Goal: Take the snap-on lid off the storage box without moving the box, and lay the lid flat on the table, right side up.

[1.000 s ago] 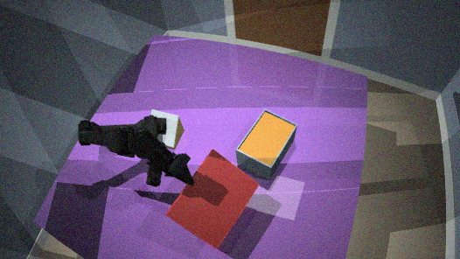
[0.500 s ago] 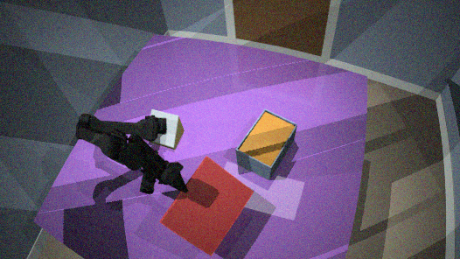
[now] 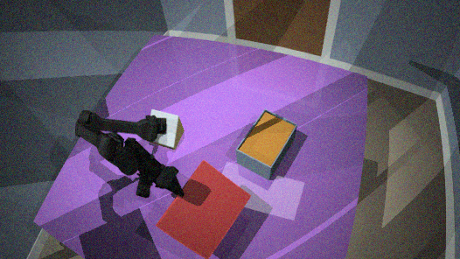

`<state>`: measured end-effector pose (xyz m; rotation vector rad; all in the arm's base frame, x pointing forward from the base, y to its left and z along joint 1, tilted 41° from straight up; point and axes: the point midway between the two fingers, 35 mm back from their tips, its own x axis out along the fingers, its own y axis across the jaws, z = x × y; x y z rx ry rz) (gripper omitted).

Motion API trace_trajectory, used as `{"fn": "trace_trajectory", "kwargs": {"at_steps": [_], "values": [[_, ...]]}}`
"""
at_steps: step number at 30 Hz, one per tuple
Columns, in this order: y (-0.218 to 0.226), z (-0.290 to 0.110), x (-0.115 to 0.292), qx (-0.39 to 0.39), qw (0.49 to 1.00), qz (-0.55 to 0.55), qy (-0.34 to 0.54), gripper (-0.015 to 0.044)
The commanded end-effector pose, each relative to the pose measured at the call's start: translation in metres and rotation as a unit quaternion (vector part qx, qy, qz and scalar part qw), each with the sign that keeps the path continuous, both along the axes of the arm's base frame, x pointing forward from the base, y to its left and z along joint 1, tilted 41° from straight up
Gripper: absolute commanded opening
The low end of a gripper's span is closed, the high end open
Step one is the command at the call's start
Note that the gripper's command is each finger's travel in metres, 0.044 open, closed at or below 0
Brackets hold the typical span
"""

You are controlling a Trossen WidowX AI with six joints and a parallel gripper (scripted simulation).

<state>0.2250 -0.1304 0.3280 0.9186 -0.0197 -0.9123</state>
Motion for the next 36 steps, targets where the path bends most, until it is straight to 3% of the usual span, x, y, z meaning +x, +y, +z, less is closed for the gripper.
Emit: {"fn": "trace_trajectory", "kwargs": {"at_steps": [1, 36], "values": [[-0.001, -0.004, 0.000, -0.001, 1.000, 0.004, -0.001, 0.0000], [-0.020, -0.028, -0.003, -0.002, 1.000, 0.004, -0.002, 0.0000]]}}
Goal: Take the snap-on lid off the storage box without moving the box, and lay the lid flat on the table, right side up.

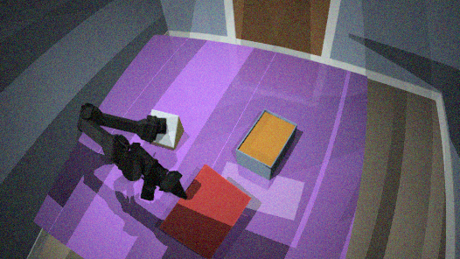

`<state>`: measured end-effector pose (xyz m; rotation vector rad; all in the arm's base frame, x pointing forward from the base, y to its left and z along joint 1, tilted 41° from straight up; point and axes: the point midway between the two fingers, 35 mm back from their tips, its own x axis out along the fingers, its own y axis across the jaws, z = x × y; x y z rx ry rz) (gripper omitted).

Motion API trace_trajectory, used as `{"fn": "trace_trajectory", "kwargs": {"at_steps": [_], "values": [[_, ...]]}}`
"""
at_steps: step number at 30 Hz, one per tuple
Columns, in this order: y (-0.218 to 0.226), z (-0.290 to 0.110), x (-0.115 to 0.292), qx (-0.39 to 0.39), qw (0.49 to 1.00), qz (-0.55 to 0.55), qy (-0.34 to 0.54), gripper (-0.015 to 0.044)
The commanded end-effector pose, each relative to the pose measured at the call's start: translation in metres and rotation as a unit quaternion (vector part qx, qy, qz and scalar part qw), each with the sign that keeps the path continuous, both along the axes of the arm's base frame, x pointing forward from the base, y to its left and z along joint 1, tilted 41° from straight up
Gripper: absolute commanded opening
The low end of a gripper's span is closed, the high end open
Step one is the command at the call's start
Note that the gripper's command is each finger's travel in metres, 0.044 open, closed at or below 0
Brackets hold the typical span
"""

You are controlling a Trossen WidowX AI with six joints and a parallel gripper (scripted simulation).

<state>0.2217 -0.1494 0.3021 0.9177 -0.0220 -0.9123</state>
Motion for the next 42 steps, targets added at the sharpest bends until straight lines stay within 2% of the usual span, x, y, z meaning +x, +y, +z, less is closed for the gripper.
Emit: {"fn": "trace_trajectory", "kwargs": {"at_steps": [1, 42], "values": [[-0.001, -0.002, 0.000, -0.001, 1.000, 0.004, -0.001, 0.0000], [-0.023, -0.026, -0.003, -0.003, 1.000, 0.004, -0.001, 0.0000]]}}
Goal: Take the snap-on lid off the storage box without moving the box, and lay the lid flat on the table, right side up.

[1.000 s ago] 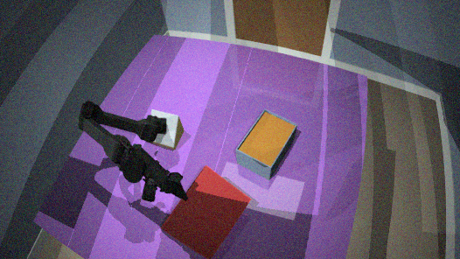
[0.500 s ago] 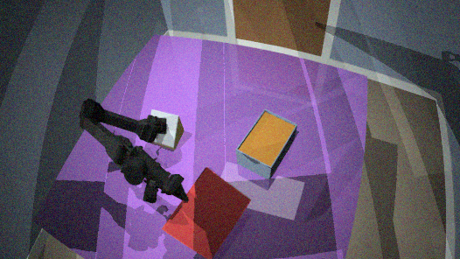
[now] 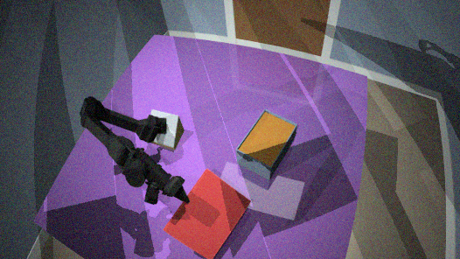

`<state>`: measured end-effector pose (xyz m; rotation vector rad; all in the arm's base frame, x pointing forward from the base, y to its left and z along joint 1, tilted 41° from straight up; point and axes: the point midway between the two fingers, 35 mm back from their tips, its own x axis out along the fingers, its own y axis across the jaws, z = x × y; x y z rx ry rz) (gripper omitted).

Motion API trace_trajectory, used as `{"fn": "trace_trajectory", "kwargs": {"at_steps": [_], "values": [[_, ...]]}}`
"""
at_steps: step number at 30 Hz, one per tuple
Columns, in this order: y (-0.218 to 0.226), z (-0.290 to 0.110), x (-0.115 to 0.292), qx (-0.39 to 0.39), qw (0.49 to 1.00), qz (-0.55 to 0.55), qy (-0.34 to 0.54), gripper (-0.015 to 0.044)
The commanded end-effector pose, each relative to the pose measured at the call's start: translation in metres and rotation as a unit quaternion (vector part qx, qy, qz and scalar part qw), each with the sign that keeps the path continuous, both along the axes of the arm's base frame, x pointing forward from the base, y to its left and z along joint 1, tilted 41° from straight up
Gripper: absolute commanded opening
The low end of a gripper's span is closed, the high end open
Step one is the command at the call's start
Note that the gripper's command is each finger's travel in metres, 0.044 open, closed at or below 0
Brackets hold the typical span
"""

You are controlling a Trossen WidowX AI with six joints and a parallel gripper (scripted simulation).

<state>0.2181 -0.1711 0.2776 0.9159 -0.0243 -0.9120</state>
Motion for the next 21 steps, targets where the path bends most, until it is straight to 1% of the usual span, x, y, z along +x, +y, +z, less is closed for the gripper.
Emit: {"fn": "trace_trajectory", "kwargs": {"at_steps": [1, 21], "values": [[-0.002, -0.002, 0.001, -0.001, 1.000, 0.005, -0.001, 0.0000], [-0.012, -0.014, -0.001, -0.002, 1.000, 0.005, -0.001, 0.0000]]}}
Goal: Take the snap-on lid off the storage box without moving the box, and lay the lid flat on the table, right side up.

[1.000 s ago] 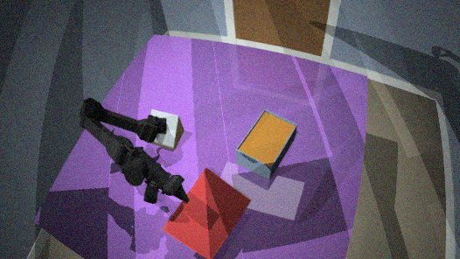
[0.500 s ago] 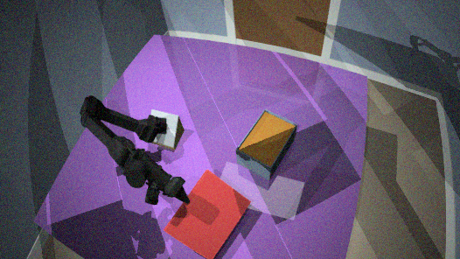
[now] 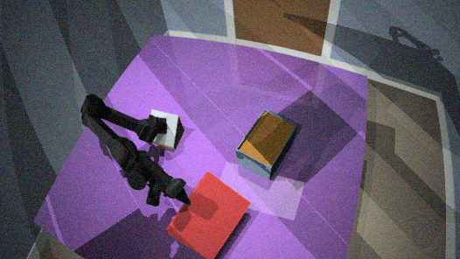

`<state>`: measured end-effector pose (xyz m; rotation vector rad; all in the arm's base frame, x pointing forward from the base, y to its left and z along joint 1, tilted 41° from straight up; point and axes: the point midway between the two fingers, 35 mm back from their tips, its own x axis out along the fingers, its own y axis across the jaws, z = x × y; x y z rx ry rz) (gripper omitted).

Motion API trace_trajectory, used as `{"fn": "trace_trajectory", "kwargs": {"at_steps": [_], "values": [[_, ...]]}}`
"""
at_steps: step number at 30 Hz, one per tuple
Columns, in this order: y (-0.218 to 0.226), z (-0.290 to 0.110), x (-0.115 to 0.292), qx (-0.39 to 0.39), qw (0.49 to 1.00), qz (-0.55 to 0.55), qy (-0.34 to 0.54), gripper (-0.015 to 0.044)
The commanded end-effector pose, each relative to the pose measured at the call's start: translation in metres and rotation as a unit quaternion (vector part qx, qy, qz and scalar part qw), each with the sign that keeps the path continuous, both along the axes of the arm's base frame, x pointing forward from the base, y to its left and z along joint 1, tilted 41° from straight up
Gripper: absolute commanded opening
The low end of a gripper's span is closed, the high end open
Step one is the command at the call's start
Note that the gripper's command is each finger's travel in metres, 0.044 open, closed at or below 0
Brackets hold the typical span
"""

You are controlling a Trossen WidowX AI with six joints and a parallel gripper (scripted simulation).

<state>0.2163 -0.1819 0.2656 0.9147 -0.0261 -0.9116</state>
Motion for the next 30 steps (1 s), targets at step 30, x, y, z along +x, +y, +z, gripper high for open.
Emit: {"fn": "trace_trajectory", "kwargs": {"at_steps": [30], "values": [[-0.017, -0.020, -0.001, -0.002, 1.000, 0.005, 0.000, 0.0000]]}}
